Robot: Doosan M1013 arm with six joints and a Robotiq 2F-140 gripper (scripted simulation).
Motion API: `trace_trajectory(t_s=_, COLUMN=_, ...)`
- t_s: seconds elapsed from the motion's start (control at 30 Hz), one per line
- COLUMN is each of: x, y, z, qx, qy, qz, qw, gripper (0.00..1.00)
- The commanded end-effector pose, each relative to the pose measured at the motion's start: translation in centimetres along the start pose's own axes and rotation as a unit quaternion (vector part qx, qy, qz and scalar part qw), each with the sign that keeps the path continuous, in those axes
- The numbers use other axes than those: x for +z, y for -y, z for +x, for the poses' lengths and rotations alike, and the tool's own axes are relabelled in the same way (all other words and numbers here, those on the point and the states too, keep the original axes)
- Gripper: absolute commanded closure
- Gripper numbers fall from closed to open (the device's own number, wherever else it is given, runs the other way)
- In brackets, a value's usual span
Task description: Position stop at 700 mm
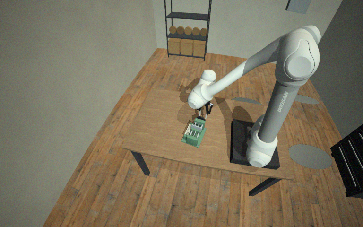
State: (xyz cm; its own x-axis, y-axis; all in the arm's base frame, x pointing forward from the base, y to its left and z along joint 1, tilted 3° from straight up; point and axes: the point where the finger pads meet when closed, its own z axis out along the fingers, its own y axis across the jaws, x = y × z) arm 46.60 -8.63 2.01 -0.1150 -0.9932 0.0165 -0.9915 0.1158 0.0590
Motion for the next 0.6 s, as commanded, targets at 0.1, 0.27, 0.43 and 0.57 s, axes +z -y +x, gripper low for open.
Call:
trace_trajectory(t_s=0.1, x=1.9, y=0.0, z=0.0, qx=0.000, qy=0.000, qz=0.000, qw=1.000, gripper=0.67)
trace_trajectory(t_s=0.27, x=3.5, y=0.0, z=0.0, qx=0.000, qy=0.000, qz=0.000, qw=1.000, gripper=0.67)
trace_trajectory(t_s=0.43, x=4.2, y=0.0, z=0.0, qx=0.000, qy=0.000, qz=0.000, qw=1.000, gripper=0.67)
trace_trajectory(t_s=0.57, x=4.7, y=0.0, z=0.0, qx=0.000, qy=0.000, qz=0.000, qw=1.000, gripper=0.67)
